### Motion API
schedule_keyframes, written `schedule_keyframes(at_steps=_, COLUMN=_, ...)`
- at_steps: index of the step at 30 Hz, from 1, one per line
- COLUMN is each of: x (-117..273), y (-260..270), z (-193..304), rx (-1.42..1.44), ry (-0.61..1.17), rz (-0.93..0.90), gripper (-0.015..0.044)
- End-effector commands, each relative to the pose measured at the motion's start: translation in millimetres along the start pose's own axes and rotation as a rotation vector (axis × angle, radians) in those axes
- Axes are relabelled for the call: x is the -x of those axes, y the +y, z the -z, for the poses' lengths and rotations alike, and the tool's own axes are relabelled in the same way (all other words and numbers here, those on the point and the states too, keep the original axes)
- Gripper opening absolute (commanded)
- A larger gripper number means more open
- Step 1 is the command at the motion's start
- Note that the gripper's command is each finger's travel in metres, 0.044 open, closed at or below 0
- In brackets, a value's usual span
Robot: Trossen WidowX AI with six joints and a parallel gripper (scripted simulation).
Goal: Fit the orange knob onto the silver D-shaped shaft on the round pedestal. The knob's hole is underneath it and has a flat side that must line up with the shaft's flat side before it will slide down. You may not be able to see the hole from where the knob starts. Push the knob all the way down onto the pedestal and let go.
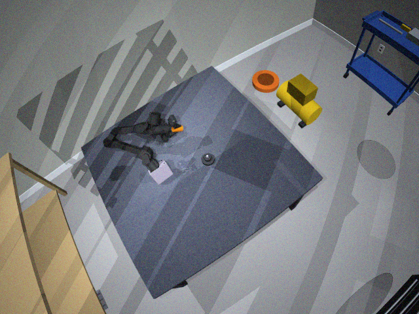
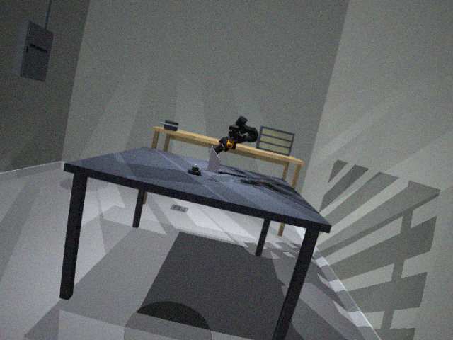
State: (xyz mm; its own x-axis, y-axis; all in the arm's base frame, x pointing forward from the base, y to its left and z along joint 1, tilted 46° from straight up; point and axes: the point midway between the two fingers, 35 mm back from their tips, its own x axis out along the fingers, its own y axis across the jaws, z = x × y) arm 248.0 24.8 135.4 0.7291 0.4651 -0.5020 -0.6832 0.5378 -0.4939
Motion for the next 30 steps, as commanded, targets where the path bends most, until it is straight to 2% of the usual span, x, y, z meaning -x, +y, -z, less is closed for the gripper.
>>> schedule_keyframes(at_steps=1, x=-4.0, y=-0.6, z=-1.3, rx=0.007, ry=0.0, rz=-0.056, gripper=0.0)
schedule_keyframes(at_steps=30, x=-39.4, y=20.7, z=-1.6, rx=0.014, ry=0.013, rz=-0.55, gripper=0.0)
